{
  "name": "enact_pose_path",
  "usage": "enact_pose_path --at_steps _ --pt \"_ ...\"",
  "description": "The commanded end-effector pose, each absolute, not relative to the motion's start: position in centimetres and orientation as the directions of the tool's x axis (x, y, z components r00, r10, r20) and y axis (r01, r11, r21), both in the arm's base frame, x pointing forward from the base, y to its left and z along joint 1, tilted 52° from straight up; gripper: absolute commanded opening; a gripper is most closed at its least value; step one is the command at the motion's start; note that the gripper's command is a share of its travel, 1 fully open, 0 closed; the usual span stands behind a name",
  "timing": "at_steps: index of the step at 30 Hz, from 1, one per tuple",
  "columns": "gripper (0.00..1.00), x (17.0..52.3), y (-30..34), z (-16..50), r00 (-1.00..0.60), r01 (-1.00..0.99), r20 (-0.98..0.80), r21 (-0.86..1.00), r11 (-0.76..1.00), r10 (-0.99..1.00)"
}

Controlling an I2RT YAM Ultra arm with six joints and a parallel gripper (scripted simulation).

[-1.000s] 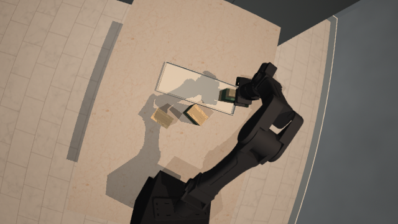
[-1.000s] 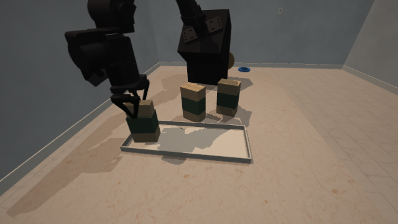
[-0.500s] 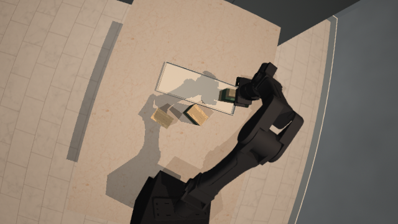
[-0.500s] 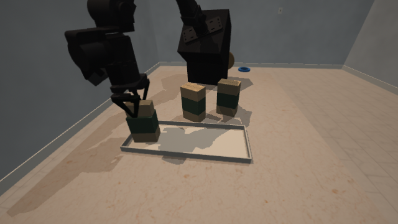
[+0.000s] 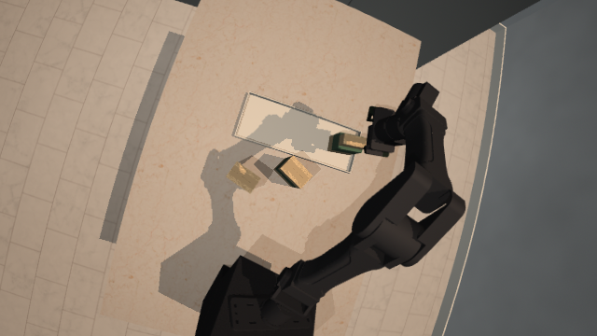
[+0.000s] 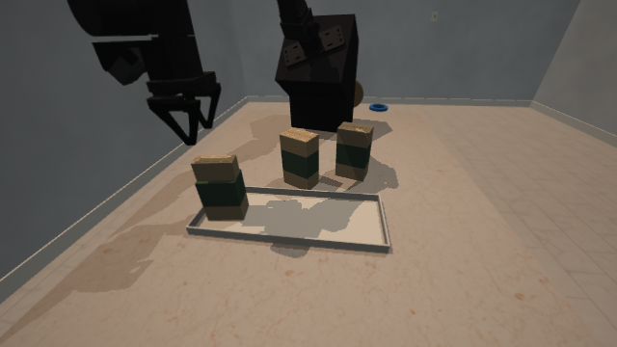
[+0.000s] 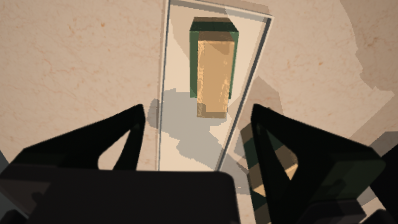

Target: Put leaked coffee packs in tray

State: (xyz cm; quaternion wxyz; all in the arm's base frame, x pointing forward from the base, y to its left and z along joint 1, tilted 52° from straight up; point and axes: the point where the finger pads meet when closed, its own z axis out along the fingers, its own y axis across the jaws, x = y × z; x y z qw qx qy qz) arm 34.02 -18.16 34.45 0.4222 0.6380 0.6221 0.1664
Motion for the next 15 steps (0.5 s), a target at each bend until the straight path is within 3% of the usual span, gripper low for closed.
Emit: enact_pose_path --at_steps 1,12,15 --pt "0.79 33.5 -18.4 32.7 0.161 0.695 -0.293 0.712 0.103 0.942" --pt "0.79 33.4 -17.1 33.7 0.107 0.675 -0.372 0.708 0.207 0.922" --pt "0.79 33.4 -16.2 33.1 0.022 0.685 -0.454 0.656 0.318 0.891"
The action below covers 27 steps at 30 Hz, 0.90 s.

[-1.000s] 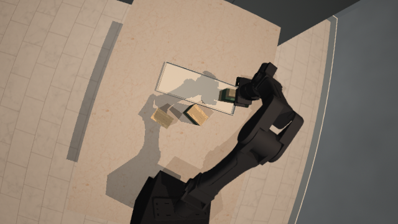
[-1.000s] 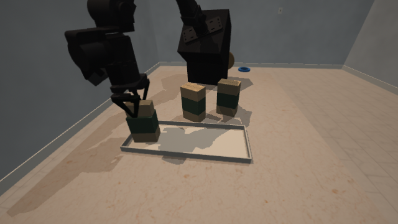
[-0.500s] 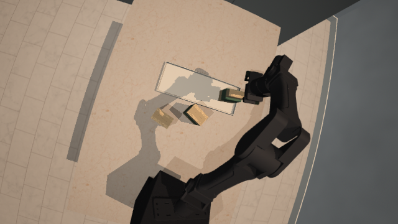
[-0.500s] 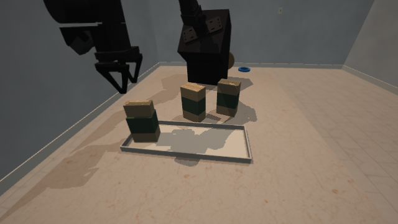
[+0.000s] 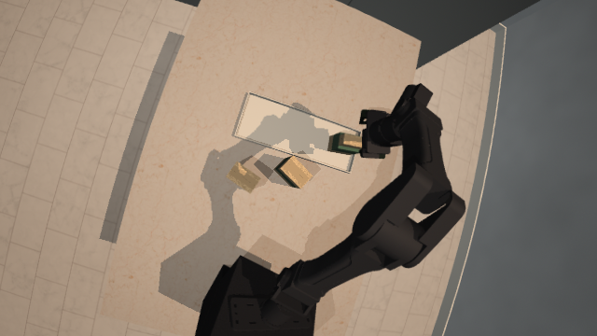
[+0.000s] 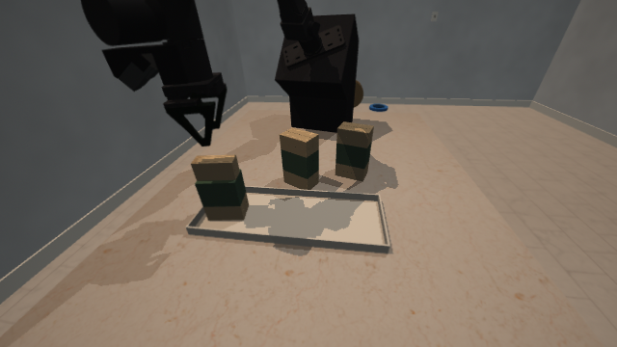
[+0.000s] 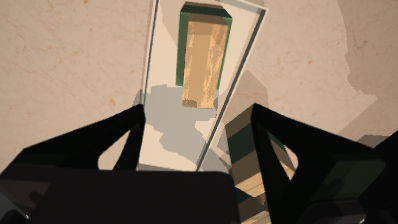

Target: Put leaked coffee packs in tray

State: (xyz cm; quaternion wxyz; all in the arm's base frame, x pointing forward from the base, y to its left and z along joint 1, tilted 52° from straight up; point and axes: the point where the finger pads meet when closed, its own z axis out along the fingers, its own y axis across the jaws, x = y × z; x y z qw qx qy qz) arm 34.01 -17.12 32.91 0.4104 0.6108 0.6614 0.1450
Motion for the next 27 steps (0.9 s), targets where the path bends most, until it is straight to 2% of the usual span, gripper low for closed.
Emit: enact_pose_path --at_steps 1,12,15,20,27 --pt "0.79 33.4 -15.8 32.8 -0.018 0.686 -0.489 0.629 0.366 0.872" --pt "0.79 33.0 -12.8 30.4 -0.319 0.615 -0.704 0.356 0.704 0.635" --pt "0.79 33.0 -12.6 30.2 -0.336 0.606 -0.713 0.336 0.721 0.615" --pt "0.79 32.6 -11.1 28.9 -0.471 0.511 -0.770 0.160 0.845 0.430" --pt "0.79 32.1 -9.6 27.4 -0.589 0.370 -0.784 -0.045 0.928 0.197"
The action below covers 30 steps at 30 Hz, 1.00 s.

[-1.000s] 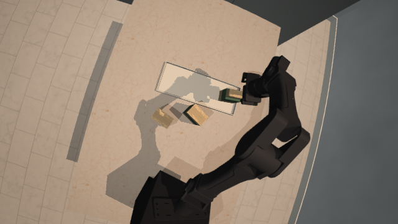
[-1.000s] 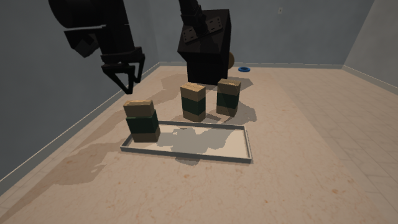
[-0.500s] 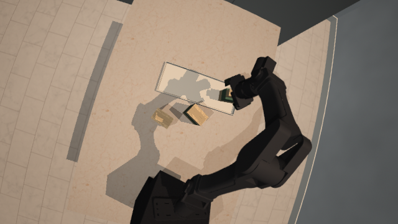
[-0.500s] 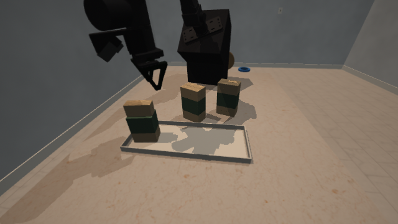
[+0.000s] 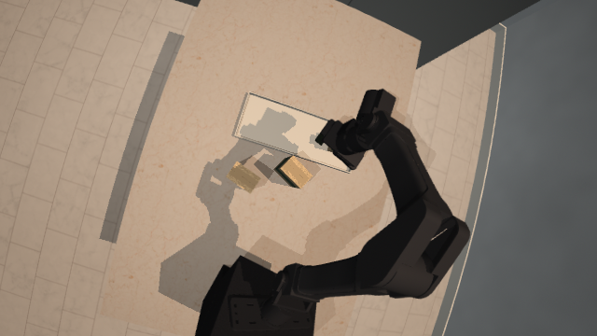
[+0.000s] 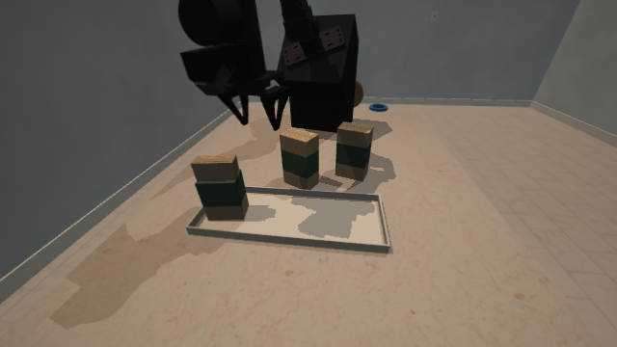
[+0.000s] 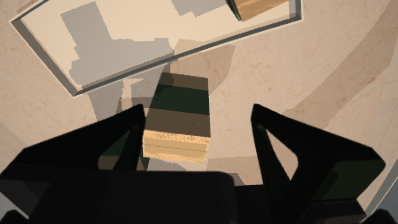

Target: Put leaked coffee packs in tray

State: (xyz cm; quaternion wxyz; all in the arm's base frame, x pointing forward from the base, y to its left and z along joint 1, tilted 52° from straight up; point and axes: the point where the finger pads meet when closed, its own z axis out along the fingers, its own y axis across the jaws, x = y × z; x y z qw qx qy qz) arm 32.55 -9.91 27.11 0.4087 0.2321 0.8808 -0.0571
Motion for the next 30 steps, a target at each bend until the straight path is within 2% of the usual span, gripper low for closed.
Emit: enact_pose_path --at_steps 1,4,10,19,21,30 --pt "0.79 32.1 -9.5 27.3 -0.594 0.363 -0.783 -0.055 0.930 0.185" --pt "0.79 31.9 -9.2 27.0 -0.615 0.326 -0.778 -0.103 0.940 0.128" --pt "0.79 31.3 -7.8 25.5 -0.676 0.161 -0.728 -0.295 0.942 -0.112" --pt "0.79 30.3 -6.0 23.4 -0.687 -0.082 -0.582 -0.532 0.843 -0.434" --pt "0.79 30.3 -6.0 23.4 -0.687 -0.082 -0.582 -0.532 0.843 -0.434" --pt "0.79 29.1 -4.5 21.1 -0.605 -0.322 -0.351 -0.713 0.622 -0.715"
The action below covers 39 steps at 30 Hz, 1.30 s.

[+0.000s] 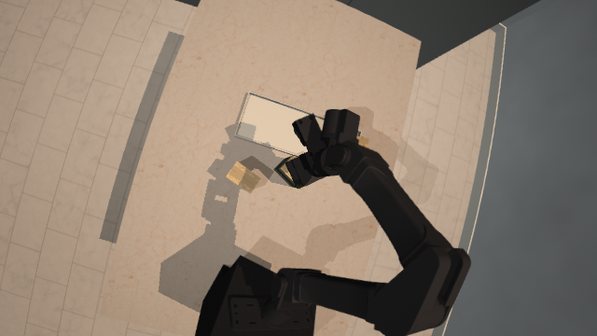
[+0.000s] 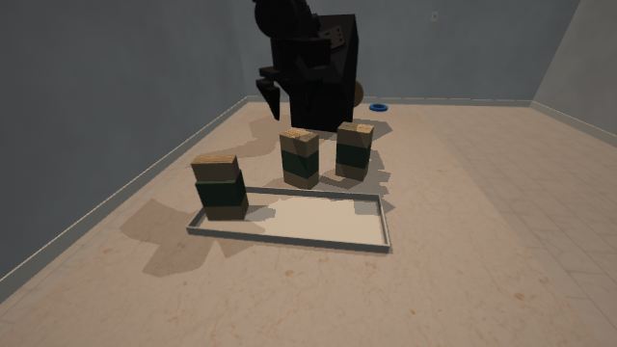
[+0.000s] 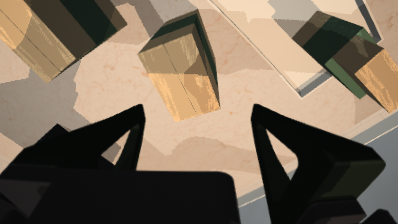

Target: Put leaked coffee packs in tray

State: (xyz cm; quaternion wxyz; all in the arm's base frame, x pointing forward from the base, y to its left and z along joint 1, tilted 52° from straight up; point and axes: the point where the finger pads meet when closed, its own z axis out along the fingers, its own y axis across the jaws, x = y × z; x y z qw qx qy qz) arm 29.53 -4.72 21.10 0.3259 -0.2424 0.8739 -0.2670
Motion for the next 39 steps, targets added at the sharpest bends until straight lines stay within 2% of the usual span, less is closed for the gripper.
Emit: enact_pose_path --at_steps 1,6,11,25,34,39 --pt "0.79 29.0 -4.3 20.8 -0.590 -0.347 -0.320 -0.729 0.590 -0.741" --pt "0.79 28.6 -3.8 20.1 -0.539 -0.416 -0.226 -0.766 0.490 -0.811" --pt "0.79 28.5 -3.7 19.9 -0.527 -0.430 -0.204 -0.773 0.466 -0.825" --pt "0.79 29.0 -4.2 18.6 -0.542 -0.455 -0.186 -0.755 0.472 -0.819" --pt "0.79 31.4 -5.3 16.4 -0.542 -0.455 -0.187 -0.755 0.473 -0.819" --pt "0.79 31.6 -5.1 18.3 -0.525 -0.415 -0.218 -0.779 0.471 -0.823"
